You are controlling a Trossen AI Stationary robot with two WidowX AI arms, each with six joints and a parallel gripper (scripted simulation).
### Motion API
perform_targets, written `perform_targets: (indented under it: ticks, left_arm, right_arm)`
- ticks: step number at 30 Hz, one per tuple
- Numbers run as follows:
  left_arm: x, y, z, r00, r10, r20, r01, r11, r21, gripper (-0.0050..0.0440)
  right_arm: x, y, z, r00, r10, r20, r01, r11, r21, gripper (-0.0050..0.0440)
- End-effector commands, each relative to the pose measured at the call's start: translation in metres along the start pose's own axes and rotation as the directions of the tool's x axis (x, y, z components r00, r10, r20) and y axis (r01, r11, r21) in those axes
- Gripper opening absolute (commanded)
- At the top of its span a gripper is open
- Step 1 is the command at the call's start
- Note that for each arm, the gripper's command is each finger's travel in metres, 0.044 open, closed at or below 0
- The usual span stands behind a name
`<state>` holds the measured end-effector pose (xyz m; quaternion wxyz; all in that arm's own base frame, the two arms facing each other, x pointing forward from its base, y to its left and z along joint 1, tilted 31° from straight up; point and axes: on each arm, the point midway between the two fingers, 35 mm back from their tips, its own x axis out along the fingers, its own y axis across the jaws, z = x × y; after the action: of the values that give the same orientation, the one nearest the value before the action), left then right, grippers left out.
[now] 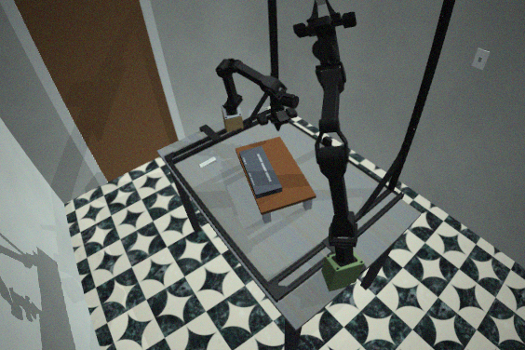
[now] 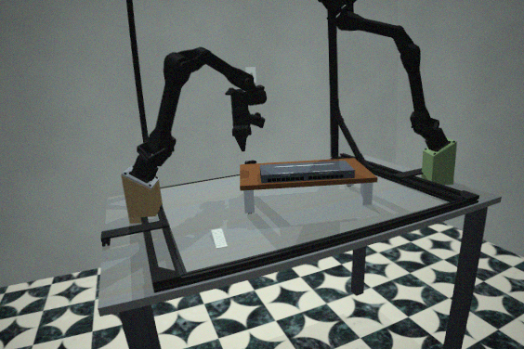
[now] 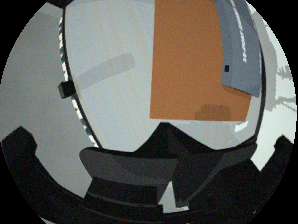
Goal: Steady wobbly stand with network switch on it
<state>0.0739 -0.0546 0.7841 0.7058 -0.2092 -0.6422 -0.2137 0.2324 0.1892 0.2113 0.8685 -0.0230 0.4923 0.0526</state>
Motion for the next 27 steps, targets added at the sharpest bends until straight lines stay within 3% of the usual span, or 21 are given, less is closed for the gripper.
perform_targets:
  ticks: [1,6,16,22,27]
  left_arm:
    - [0.011,0.0,0.03,0.996,-0.005,0.089,0.007,0.999,-0.032,0.0]
    - [0.006,0.001,0.032,0.996,0.0,0.085,0.002,1.0,-0.024,0.0]
    - [0.013,0.001,0.074,0.974,-0.009,0.225,0.028,0.996,-0.081,0.0]
    - [0.013,0.001,0.074,0.974,-0.009,0.225,0.028,0.996,-0.081,0.0]
    - [0.012,0.009,0.077,0.974,-0.06,0.217,-0.014,0.945,0.326,0.0]
  right_arm:
    - [0.0,0.0,0.0,1.0,0.0,0.0,0.0,1.0,0.0,0.0]
    - [0.0,0.0,0.0,1.0,0.0,0.0,0.0,1.0,0.0,0.0]
    - [0.0,0.0,0.0,1.0,0.0,0.0,0.0,1.0,0.0,0.0]
    - [0.0,0.0,0.0,1.0,0.0,0.0,0.0,1.0,0.0,0.0]
    - [0.0,0.0,0.0,1.0,0.0,0.0,0.0,1.0,0.0,0.0]
